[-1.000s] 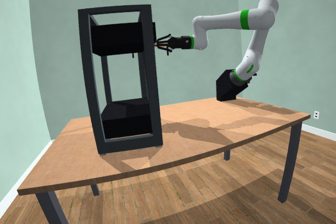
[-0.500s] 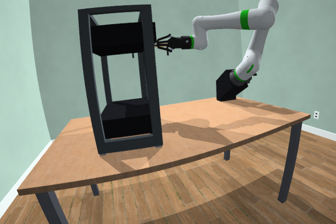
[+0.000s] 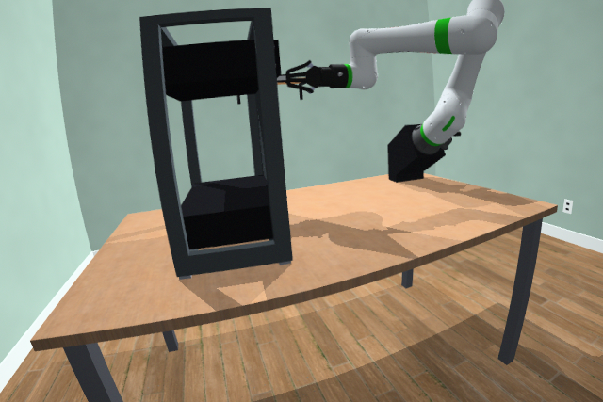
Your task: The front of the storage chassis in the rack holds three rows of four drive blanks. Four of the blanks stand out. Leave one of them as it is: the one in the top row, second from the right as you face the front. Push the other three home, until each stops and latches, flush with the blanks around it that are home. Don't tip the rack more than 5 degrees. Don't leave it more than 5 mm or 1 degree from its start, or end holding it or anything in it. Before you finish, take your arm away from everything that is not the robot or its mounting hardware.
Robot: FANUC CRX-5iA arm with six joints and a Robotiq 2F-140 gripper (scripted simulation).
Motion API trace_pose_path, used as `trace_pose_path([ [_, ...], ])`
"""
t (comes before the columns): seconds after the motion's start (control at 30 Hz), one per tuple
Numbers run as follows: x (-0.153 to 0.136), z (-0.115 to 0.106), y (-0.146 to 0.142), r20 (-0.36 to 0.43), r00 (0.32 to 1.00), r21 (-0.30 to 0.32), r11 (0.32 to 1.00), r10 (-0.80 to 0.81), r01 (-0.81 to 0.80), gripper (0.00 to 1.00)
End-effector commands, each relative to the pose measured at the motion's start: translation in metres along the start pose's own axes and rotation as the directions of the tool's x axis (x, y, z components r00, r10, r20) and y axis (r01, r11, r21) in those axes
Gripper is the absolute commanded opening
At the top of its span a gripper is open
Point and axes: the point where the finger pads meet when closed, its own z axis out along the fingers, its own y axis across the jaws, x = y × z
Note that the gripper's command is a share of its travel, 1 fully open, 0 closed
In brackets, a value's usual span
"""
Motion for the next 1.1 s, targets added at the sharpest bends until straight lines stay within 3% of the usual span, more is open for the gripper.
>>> trace_pose_path([
  [0.0, 0.000, -0.013, 0.001, 0.000, 1.000, -0.001, 1.000, 0.000, 0.000, 0.00],
  [0.2, 0.000, -0.049, 0.001, 0.000, 1.000, -0.001, 1.000, 0.000, 0.000, 0.00],
  [0.37, 0.000, -0.063, 0.001, 0.000, 1.000, -0.001, 1.000, 0.000, 0.000, 0.00],
  [0.6, 0.000, -0.064, -0.001, 0.000, 1.000, -0.001, 1.000, 0.000, 0.000, 0.00],
  [0.9, 0.000, -0.067, -0.030, 0.000, 1.000, -0.001, 1.000, 0.000, 0.000, 0.00],
  [1.07, 0.000, -0.054, -0.030, 0.000, 1.000, -0.001, 1.000, 0.000, 0.000, 0.00],
])
